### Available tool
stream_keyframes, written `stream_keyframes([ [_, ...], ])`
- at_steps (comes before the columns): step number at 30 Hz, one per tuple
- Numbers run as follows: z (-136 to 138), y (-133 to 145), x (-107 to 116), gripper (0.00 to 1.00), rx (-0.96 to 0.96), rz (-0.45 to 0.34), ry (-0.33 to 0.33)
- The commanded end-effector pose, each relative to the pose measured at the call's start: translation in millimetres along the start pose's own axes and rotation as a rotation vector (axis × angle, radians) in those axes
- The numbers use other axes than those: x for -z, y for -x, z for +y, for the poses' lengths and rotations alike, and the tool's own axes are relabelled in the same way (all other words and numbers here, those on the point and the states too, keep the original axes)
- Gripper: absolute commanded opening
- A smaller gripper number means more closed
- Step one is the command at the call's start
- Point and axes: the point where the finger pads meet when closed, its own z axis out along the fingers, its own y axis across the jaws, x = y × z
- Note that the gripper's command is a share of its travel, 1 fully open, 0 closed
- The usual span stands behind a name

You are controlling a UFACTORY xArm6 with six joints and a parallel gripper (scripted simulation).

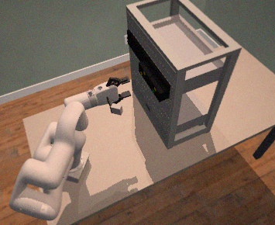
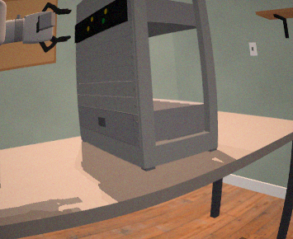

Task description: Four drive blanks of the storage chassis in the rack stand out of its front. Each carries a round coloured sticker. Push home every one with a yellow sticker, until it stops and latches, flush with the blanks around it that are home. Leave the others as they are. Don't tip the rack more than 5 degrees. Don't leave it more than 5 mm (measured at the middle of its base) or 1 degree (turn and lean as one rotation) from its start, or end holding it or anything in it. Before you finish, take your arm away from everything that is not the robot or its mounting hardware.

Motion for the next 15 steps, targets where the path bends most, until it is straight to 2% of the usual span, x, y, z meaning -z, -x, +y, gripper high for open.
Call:
stream_keyframes([
  [1,-2.3,-10.5,6.6,1.00,0.001,-0.024,0.001],
  [15,-2.3,-14.4,4.7,1.00,0.001,-0.024,0.001],
])
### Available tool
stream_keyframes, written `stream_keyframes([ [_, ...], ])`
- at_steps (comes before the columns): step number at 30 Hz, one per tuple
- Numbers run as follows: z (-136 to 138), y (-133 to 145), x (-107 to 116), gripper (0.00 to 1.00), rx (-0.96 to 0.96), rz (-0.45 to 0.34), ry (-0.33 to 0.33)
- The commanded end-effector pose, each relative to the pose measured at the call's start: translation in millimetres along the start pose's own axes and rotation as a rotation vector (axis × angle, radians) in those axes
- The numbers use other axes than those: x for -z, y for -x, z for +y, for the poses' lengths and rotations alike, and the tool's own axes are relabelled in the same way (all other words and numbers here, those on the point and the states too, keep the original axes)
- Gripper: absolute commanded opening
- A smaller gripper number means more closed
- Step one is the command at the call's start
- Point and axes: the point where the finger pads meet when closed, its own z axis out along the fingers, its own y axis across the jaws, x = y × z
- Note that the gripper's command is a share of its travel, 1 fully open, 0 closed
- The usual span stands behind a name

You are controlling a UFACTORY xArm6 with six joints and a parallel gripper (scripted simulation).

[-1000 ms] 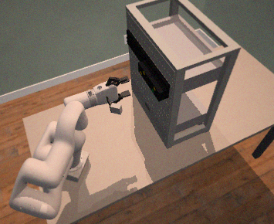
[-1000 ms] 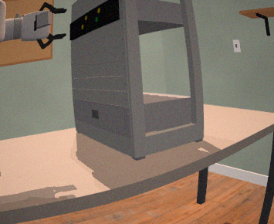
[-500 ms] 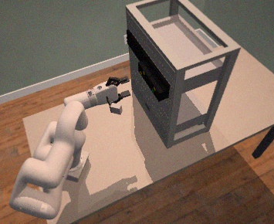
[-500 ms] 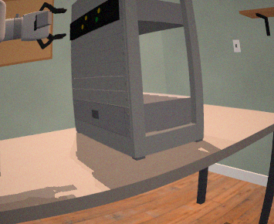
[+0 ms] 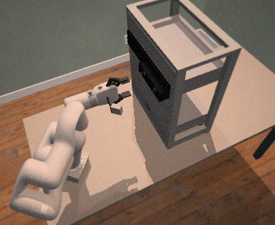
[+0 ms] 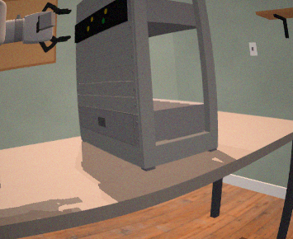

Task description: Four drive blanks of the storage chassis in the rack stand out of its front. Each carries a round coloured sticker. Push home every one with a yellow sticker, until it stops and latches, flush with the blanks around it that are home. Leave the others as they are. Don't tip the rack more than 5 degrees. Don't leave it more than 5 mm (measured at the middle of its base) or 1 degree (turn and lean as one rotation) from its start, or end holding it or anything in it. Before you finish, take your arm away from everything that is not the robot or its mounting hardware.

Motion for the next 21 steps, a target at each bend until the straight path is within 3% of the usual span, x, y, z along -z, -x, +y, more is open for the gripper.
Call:
stream_keyframes([
  [1,-2.3,-14.4,4.7,1.00,0.001,-0.024,0.001],
  [21,-2.7,-33.9,-4.8,1.00,0.001,-0.024,0.000],
])
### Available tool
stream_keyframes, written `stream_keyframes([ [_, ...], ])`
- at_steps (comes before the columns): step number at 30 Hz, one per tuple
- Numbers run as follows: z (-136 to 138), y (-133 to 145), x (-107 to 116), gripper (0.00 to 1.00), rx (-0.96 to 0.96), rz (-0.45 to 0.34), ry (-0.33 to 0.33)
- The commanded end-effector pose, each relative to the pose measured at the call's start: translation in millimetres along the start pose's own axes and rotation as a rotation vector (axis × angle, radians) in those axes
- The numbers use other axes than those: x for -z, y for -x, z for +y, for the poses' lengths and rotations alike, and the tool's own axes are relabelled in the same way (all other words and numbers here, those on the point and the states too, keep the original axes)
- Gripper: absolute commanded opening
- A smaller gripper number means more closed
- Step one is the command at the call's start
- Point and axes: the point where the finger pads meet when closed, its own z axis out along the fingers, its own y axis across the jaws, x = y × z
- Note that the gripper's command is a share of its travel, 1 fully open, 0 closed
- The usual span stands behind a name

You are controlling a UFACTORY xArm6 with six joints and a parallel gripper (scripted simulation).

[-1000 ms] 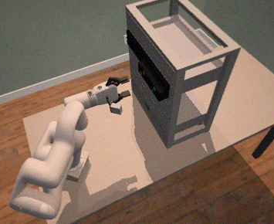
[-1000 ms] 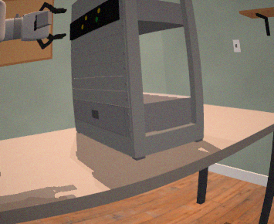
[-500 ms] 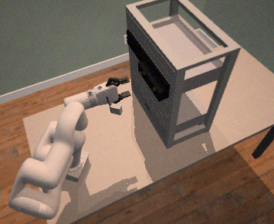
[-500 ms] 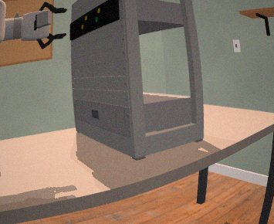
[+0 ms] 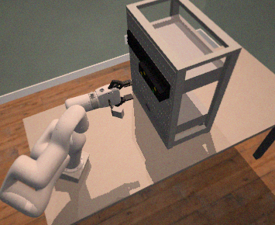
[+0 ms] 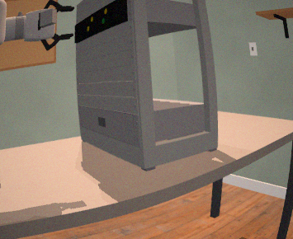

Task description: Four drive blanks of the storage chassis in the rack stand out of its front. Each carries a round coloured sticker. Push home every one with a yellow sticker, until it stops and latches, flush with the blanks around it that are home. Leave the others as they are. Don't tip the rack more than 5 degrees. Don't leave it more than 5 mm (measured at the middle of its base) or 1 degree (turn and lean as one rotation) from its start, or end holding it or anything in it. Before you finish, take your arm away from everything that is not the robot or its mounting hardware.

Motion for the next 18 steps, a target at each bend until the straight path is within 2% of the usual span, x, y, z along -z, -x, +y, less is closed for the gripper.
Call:
stream_keyframes([
  [1,-0.2,-11.0,-3.4,1.00,0.000,-0.064,-0.009],
  [18,-0.4,-40.9,-19.4,1.00,0.000,-0.064,-0.008],
])
